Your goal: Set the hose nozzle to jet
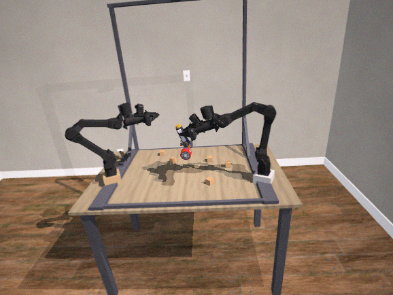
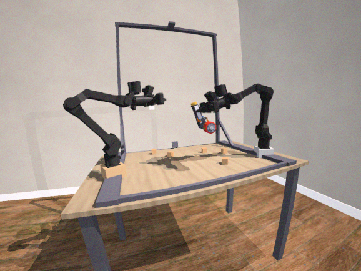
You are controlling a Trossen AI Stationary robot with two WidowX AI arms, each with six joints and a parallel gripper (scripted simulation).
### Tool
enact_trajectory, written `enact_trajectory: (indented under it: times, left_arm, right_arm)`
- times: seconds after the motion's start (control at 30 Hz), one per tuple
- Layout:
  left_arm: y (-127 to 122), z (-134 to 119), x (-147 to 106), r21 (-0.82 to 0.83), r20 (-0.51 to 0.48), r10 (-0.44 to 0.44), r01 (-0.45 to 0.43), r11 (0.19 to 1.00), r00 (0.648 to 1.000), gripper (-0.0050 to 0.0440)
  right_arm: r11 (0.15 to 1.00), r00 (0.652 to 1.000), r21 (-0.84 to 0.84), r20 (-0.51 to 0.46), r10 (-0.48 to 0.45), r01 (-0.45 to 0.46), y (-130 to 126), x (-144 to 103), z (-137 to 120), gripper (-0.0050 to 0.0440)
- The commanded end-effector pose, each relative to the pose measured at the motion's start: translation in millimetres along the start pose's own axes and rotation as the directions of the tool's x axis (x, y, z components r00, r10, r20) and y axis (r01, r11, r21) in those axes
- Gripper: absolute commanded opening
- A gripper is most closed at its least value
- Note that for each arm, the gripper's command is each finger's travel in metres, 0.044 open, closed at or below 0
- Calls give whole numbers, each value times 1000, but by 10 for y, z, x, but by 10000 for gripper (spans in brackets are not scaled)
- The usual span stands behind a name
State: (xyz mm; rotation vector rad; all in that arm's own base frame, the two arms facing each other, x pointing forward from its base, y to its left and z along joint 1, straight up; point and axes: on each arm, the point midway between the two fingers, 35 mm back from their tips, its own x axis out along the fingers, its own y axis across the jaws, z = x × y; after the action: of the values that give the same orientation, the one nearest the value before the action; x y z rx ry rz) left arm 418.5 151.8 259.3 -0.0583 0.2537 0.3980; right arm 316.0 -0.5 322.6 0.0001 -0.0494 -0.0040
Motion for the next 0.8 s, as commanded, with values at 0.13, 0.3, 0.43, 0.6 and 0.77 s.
enact_trajectory:
  times: [0.13, 0.3, 0.43, 0.6, 0.77]
  left_arm:
    - [8, 154, -50, 4, 42, 4, -4, 1000, 999, 170]
    - [8, 154, -50, 4, 42, 4, -4, 1000, 999, 170]
    - [8, 154, -50, 4, 42, 4, -4, 1000, 999, 170]
    - [8, 154, -50, 4, 42, 4, -4, 1000, 999, 170]
    - [-125, -44, -189, 13, 37, 21, -22, 1000, 999, 170]
  right_arm:
    - [1000, 1000, 1, 15, 6, -6, 9, -8, 61, 173]
    - [1000, 1000, 1, 15, 7, -7, 10, -8, 63, 173]
    - [1000, 1000, 1, 16, 8, -8, 11, -8, 64, 173]
    - [1000, 1000, 2, 16, 8, -8, 11, -8, 65, 173]
    - [1000, 1000, 2, 16, 8, -8, 11, -8, 65, 173]
